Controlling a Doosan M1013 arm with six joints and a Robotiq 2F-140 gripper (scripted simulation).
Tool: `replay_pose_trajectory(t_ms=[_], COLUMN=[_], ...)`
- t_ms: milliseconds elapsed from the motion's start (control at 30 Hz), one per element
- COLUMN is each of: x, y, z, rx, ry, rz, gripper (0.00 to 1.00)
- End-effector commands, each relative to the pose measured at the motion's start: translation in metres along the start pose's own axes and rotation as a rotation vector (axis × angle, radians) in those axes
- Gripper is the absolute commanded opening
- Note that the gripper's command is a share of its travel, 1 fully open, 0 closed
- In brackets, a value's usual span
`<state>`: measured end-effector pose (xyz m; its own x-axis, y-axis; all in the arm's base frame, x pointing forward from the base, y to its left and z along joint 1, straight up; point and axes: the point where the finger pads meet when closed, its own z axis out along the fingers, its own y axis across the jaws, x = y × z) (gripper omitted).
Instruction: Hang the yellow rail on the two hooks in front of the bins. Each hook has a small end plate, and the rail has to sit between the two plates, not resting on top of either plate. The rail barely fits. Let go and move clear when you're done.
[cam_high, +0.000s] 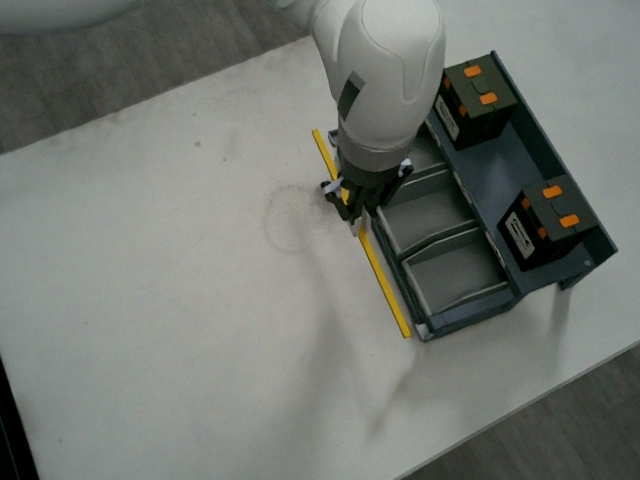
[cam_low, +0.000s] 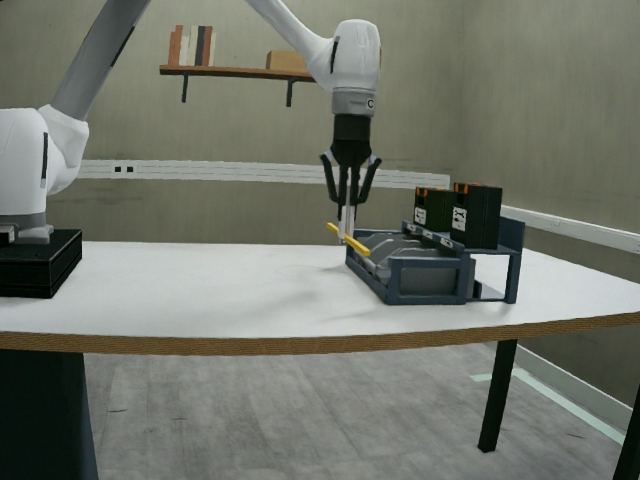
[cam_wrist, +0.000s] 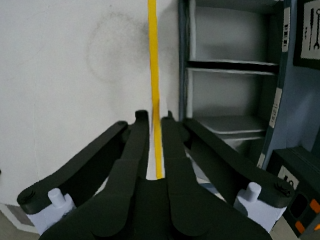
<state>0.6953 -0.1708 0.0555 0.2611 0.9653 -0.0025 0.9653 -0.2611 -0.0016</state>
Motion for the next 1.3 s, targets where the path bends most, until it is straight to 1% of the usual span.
replay_pose_trajectory(t_ms=[0,467,633,1033,1200,1267], x=[0.0,0.0,-0.001,-0.001,-0.001,-0.001], y=[0.0,-0.001,0.011,0.011,0.022,0.022], z=[0.002,0.003,0.004,0.004,0.006,0.006], rx=[-0.001,-0.002,-0.002,-0.002,-0.002,-0.002], ry=[0.002,0.003,0.003,0.003,0.003,0.003], rz=[0.002,0.003,0.003,0.003,0.003,0.003], gripper=[0.1,0.1,0.1,0.1,0.1,0.1])
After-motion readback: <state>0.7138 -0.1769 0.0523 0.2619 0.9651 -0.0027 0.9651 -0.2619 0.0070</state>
